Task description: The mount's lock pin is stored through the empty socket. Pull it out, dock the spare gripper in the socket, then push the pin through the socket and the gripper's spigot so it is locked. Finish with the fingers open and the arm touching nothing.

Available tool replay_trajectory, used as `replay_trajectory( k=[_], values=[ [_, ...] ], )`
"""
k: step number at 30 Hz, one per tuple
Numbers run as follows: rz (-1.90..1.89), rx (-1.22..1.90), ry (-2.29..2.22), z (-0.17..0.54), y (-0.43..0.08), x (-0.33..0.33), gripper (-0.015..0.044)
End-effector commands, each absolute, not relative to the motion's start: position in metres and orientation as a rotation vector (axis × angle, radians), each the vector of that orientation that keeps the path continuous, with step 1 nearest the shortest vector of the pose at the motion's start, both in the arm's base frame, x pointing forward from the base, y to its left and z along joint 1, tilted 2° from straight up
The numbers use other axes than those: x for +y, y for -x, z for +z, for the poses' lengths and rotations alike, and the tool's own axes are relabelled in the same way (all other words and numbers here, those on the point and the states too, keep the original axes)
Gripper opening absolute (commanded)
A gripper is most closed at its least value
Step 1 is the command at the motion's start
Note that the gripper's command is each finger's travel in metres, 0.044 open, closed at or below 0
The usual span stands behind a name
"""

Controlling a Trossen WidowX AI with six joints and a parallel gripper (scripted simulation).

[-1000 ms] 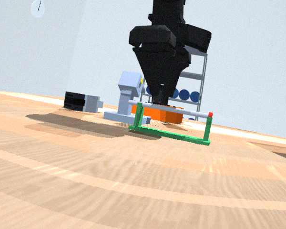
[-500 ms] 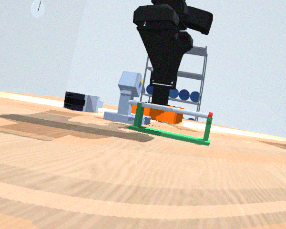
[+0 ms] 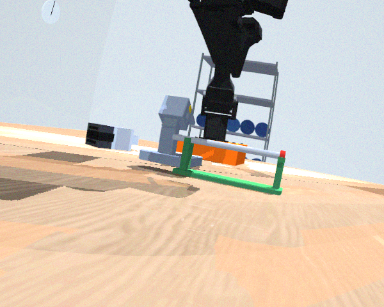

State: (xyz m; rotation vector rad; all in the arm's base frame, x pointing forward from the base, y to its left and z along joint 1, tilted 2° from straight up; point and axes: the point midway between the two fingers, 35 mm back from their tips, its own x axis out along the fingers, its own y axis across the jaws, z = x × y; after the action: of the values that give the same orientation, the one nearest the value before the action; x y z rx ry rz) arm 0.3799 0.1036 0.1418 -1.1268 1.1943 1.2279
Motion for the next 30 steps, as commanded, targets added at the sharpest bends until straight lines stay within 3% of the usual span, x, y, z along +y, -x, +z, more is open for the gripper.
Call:
replay_trajectory(
  k=[1, 5, 10, 19, 23, 30],
  values=[
    [1.226, 1.195, 1.125, 0.162, -0.378, 0.104, 0.044],
    [1.17, 1.241, 1.071, 0.155, -0.378, 0.09, 0.044],
    [0.762, 1.547, 0.651, 0.146, -0.352, 0.0, 0.044],
    [-0.049, 1.859, -0.133, 0.133, -0.251, -0.119, 0.044],
    [-0.31, 1.898, -0.373, 0.13, -0.211, -0.139, 0.044],
    [-0.317, 1.899, -0.38, 0.13, -0.213, -0.137, 0.044]
  ],
)
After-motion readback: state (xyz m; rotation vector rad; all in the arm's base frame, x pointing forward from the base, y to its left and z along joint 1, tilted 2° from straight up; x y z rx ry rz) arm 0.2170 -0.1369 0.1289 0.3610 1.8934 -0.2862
